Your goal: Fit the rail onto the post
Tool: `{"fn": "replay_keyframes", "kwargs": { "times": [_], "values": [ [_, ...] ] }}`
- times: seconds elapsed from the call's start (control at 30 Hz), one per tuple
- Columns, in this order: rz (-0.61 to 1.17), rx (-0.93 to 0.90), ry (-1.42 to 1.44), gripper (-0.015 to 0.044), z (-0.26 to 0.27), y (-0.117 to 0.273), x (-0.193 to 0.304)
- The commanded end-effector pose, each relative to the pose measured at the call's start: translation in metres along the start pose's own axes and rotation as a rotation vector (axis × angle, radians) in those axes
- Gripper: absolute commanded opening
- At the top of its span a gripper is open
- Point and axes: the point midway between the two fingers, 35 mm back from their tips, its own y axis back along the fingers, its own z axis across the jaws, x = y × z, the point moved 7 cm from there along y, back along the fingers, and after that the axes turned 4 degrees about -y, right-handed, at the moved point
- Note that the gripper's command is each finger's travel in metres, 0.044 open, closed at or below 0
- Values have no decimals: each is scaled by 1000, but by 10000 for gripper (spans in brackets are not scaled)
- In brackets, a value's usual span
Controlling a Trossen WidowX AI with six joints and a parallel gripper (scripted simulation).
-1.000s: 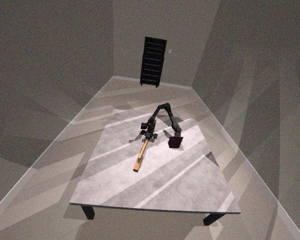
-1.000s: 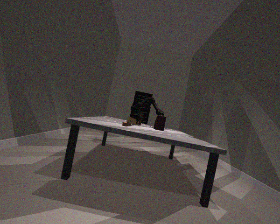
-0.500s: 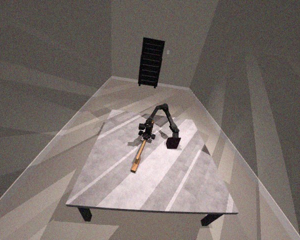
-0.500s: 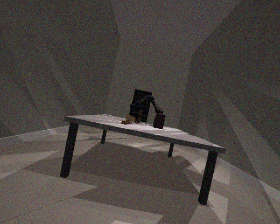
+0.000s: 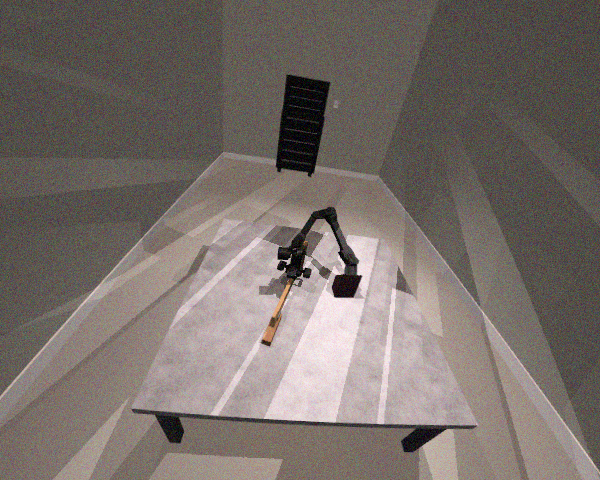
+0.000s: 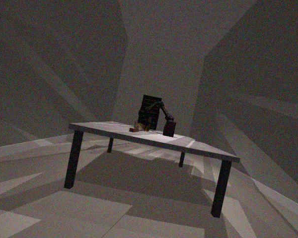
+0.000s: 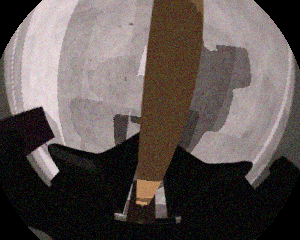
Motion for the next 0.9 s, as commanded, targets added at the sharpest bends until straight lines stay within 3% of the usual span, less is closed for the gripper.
{"fn": "replay_keyframes", "kwargs": {
  "times": [0.0, 0.87],
  "values": [
    [-6, 6, 1, 0, -2, 5, -1],
    [-7, 6, 1, 0, -4, 18, -1]
  ]
}}
